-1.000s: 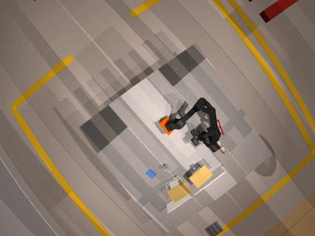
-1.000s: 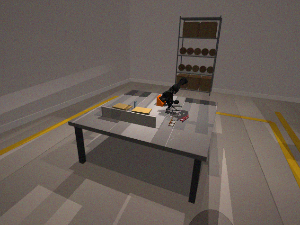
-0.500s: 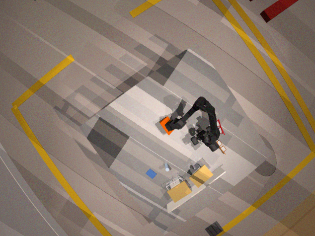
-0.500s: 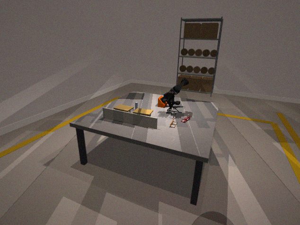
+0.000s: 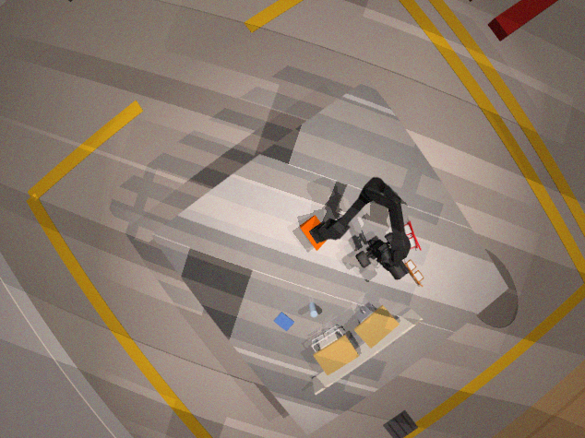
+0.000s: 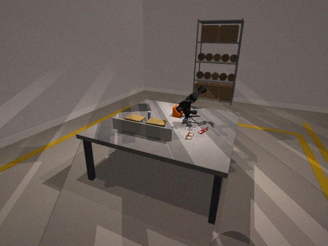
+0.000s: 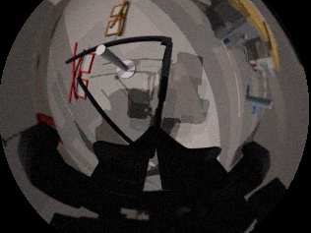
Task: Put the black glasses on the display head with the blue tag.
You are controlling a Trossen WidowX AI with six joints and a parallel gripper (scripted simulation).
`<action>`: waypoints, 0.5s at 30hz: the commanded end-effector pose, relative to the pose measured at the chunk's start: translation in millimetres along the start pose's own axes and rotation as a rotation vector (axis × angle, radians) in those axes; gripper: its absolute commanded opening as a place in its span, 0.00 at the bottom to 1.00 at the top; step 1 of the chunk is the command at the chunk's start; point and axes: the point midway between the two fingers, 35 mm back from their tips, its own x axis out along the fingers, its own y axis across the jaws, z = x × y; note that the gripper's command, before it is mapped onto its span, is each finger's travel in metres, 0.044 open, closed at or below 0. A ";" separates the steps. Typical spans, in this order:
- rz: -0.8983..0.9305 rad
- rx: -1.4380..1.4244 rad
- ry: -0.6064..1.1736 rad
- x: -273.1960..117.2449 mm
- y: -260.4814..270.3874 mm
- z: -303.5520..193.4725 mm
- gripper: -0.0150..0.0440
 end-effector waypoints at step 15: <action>0.002 0.000 0.005 0.6 -1.5 -7.9 0.25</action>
